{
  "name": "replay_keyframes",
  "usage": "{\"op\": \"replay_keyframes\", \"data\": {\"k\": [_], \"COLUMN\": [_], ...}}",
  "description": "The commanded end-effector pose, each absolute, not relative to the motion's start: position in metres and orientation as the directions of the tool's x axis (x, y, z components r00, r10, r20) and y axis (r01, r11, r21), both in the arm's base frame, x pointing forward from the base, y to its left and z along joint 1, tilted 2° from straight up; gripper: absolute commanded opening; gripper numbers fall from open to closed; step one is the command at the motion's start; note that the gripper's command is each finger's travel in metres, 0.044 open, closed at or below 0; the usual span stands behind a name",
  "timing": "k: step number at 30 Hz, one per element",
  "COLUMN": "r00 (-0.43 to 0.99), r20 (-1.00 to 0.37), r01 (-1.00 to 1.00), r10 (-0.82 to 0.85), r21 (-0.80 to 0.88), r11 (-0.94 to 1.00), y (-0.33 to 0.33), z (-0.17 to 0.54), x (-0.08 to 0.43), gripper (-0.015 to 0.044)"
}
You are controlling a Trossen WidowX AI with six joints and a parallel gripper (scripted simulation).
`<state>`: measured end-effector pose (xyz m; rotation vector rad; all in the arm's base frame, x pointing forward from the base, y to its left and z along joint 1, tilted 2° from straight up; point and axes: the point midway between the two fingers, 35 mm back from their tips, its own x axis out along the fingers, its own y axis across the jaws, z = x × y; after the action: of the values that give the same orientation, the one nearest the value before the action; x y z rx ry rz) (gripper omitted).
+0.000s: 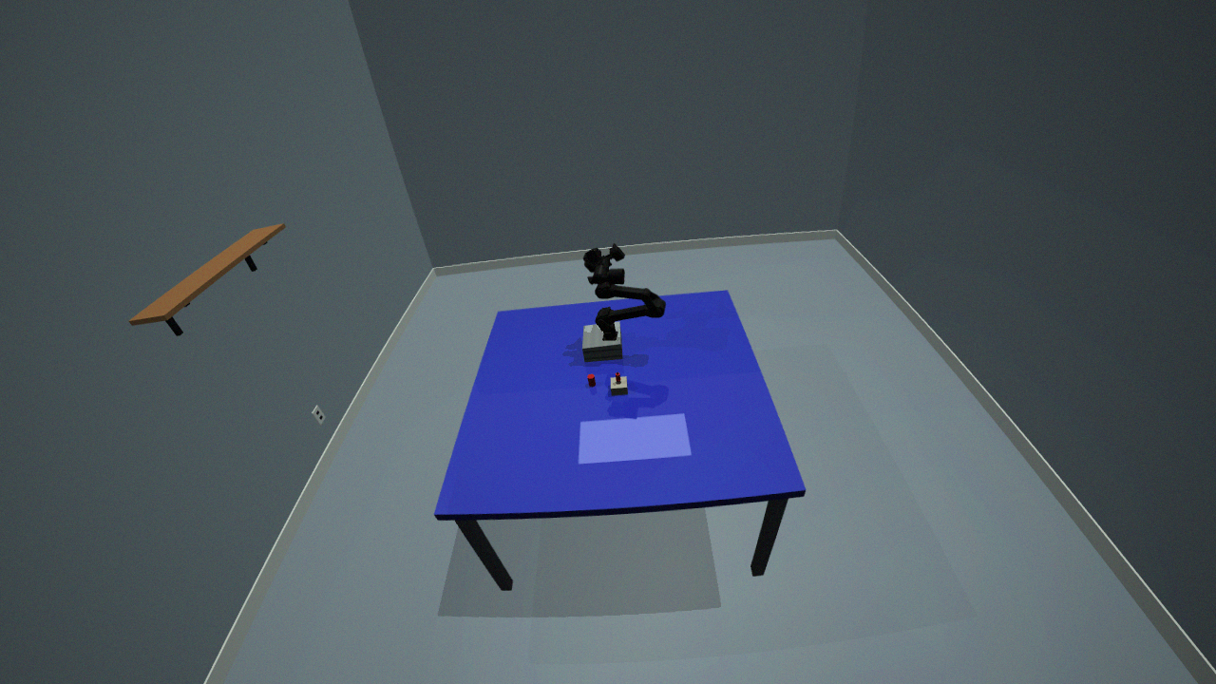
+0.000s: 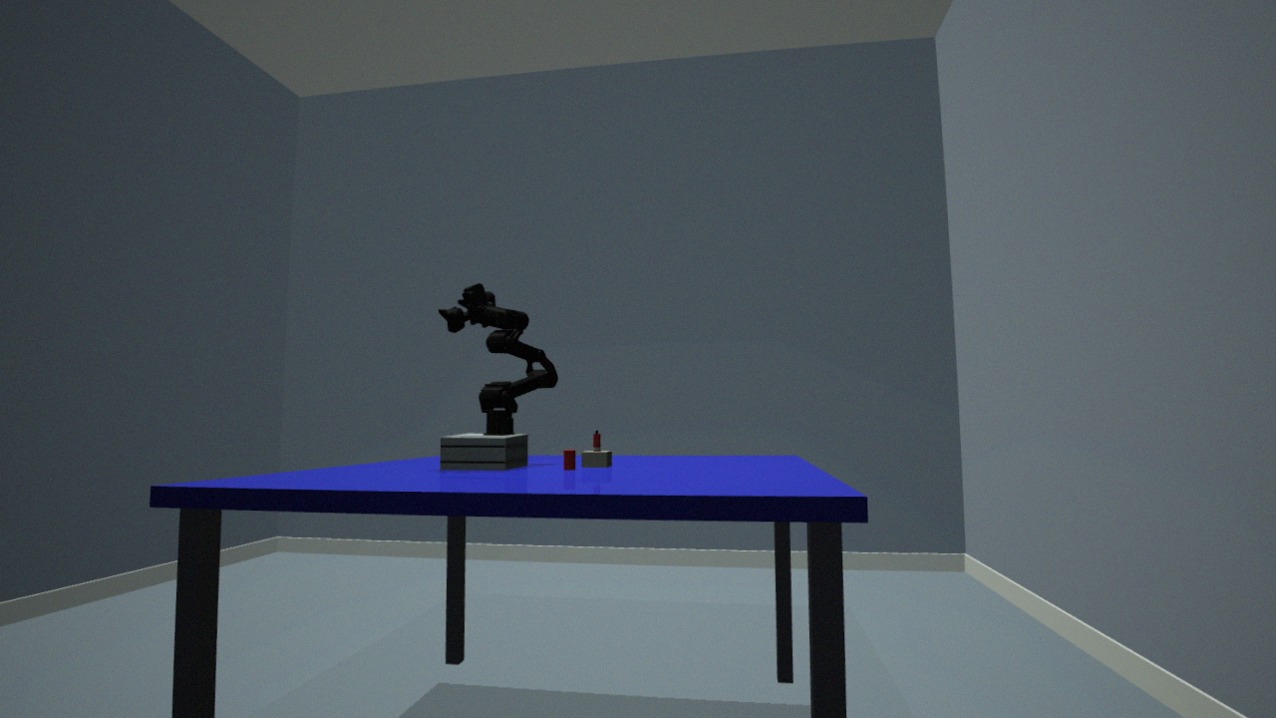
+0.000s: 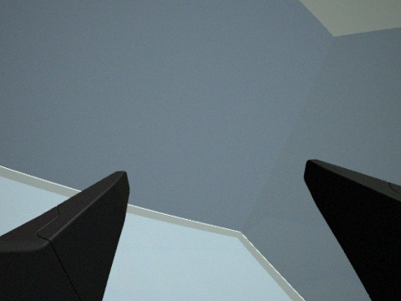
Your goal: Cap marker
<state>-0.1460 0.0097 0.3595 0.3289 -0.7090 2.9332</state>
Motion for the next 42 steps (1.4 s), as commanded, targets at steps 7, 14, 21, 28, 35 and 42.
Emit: {"op": "replay_keyframes", "data": {"k": [7,14,21,28,35,42], "r00": [-0.919,-0.731,-0.409,-0.046,0.239,0.408], "r20": [0.34,0.382,0.277,0.058,-0.235,-0.594], "r01": [-0.009,0.223,0.44,0.534,0.51,0.364], "r10": [-0.199,-0.566,-0.87,-0.997,-0.942,-0.693], "r21": [-0.523,-0.649,-0.775,-0.842,-0.795,-0.591], "r11": [-0.852,-0.727,-0.453,-0.073,0.328,0.72], "y": [-0.063,-0.162,-0.242,-0.276,-0.271,-0.22], "z": [0.386,0.396,0.373,0.324,0.261,0.183], "x": [-0.135,-0.088,-0.006,0.085,0.169,0.239], "gripper": [0.0253,0.0253,0.0253,0.0253,0.0253,0.0253]}}
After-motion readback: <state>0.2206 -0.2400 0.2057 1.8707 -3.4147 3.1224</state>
